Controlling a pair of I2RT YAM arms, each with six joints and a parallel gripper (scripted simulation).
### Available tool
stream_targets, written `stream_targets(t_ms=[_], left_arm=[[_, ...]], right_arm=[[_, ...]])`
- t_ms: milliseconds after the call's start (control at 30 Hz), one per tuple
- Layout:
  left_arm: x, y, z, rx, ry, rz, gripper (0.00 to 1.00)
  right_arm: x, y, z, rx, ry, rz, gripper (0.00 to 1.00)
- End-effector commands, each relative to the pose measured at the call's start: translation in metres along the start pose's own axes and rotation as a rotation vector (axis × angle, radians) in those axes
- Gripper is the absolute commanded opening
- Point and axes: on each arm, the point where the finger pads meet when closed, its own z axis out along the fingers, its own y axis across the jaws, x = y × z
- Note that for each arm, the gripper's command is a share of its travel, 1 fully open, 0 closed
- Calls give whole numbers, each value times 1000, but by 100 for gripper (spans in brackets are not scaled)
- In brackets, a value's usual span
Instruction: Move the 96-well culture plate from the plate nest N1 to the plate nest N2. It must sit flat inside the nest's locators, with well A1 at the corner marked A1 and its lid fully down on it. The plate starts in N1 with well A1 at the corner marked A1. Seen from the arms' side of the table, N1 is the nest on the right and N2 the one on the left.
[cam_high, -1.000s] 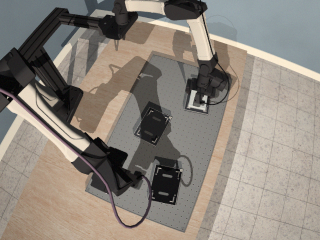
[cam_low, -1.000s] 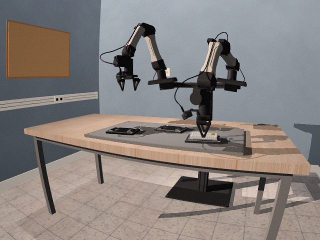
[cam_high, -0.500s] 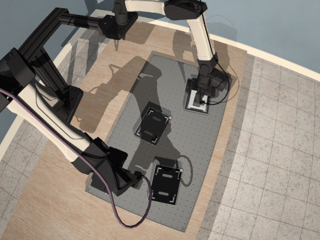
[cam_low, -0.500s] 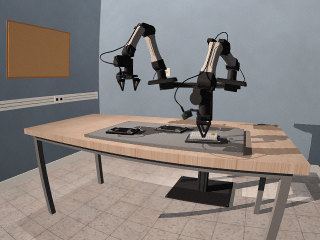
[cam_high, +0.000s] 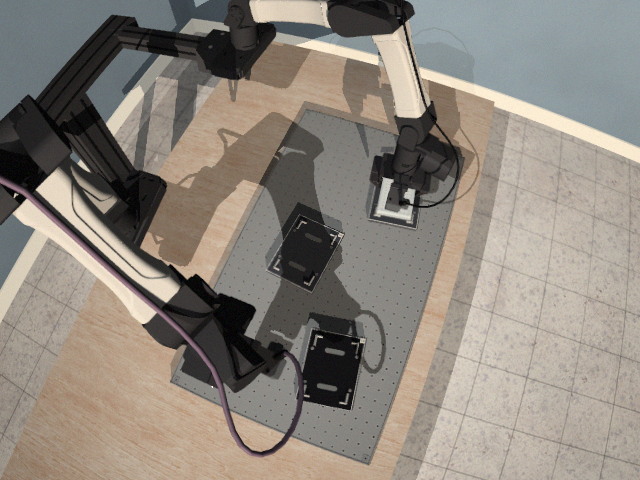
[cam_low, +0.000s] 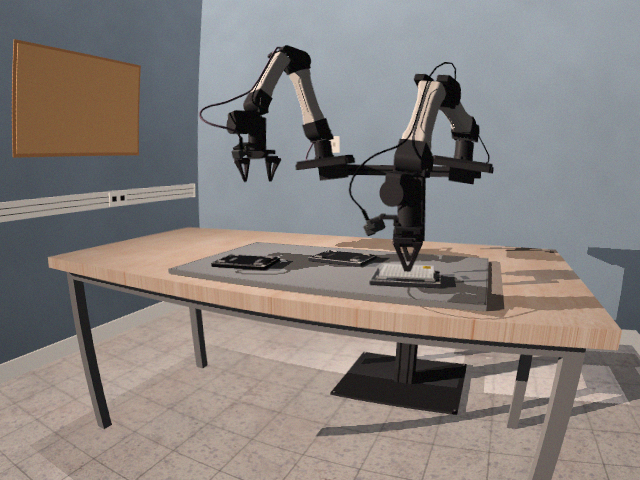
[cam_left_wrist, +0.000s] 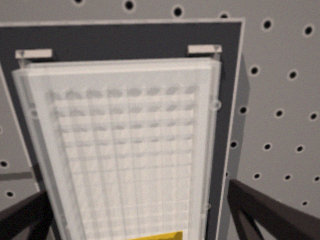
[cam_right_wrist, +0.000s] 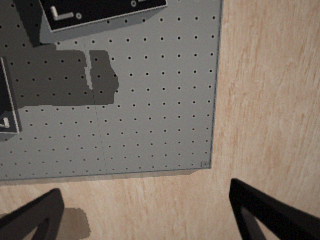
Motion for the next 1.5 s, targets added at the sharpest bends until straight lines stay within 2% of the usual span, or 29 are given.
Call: stream_targets(t_ms=[0,667,1467], left_arm=[[-11,15,-41,-46,-22,4,100],[-9,11,-88,-45,-21,4,100],[-10,19,-91,-66,-29,-1,100]], right_arm=[[-3,0,-3,2,-10,-10,100],[-3,0,-3,2,-10,-10,100],[-3,0,-3,2,-10,-10,100]])
